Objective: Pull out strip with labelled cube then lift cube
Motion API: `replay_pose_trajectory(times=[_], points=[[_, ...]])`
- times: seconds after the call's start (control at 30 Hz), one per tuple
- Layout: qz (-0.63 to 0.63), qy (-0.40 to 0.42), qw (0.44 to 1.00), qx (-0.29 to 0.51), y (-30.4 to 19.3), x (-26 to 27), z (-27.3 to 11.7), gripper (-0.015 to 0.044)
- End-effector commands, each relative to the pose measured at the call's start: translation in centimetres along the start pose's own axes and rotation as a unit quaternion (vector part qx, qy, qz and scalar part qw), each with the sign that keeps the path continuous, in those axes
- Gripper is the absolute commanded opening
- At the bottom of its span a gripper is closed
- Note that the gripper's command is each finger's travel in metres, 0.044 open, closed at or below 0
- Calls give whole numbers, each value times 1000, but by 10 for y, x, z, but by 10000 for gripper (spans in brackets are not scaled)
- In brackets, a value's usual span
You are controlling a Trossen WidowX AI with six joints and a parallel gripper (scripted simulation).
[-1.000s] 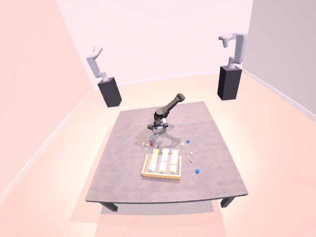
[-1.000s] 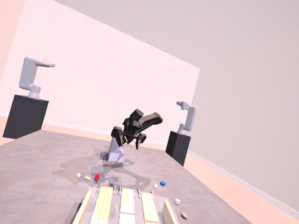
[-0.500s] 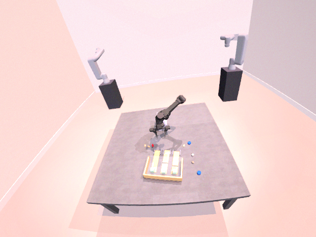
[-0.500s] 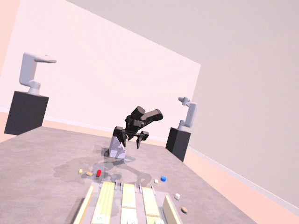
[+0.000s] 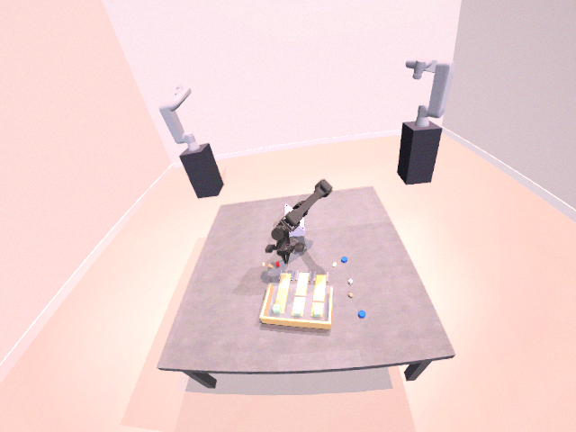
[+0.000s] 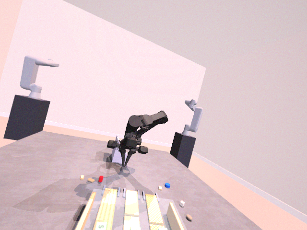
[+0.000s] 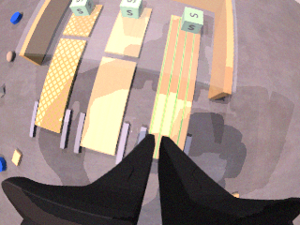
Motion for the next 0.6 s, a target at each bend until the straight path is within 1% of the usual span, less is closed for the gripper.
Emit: replay_pose_trajectory(times=[0.0, 0.07, 0.13, 0.57], points=[[21, -18, 982, 187, -12, -18, 44, 0], [23, -17, 975, 220, -15, -20, 51, 0], [24, -16, 972, 231, -16, -21, 53, 0], [24, -16, 972, 231, -16, -22, 53, 0]])
Point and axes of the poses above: the point midway between the two fingers, 35 mm back from their tips, its own z axis out along the fingers, its own x axis across the jaws, y = z × x, the point moved 1 cm from there along -z, back along the fingers, and after that the axes turned 2 degrees about z, right-handed, at the moved point
